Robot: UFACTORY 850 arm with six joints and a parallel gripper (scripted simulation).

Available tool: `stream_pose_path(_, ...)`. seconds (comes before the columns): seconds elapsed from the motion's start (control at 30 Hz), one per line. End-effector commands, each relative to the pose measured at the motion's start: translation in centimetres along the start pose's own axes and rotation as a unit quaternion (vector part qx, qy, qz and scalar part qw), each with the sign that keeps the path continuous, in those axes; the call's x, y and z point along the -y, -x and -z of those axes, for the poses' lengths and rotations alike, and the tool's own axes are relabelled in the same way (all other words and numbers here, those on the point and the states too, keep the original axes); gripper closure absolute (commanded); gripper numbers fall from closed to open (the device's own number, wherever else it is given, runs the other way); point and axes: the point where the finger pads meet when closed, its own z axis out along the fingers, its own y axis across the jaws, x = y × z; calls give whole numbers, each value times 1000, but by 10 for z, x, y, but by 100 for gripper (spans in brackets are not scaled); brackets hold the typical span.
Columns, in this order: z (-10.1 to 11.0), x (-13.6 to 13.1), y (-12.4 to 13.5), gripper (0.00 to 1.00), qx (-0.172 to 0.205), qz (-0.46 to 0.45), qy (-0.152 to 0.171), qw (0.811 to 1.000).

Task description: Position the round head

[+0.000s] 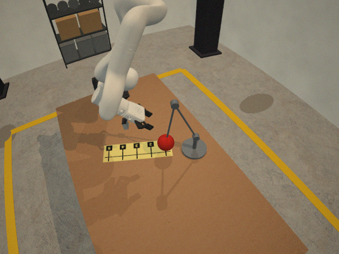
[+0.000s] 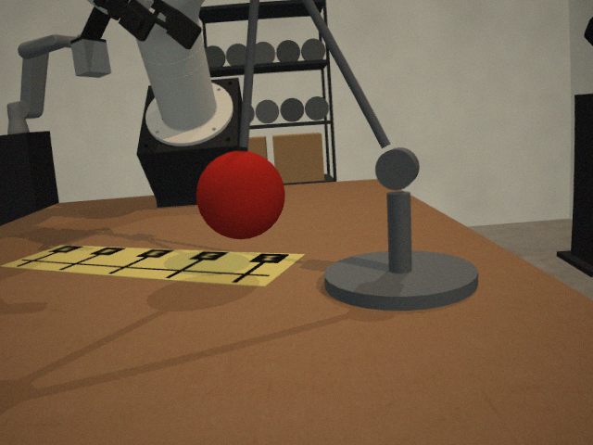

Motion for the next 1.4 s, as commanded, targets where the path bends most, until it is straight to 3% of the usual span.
stream_pose_path(0.0,0,0,0,0,0,0,0,1000)
stream_pose_path(0.5,0,0,0,0,0,1,0,1000)
stream_pose_path(1.0,-43,0,0,0,7,0,0,1000)
stream_pose_path(1.37,-62,-1,0,0,11,-1,2,1000)
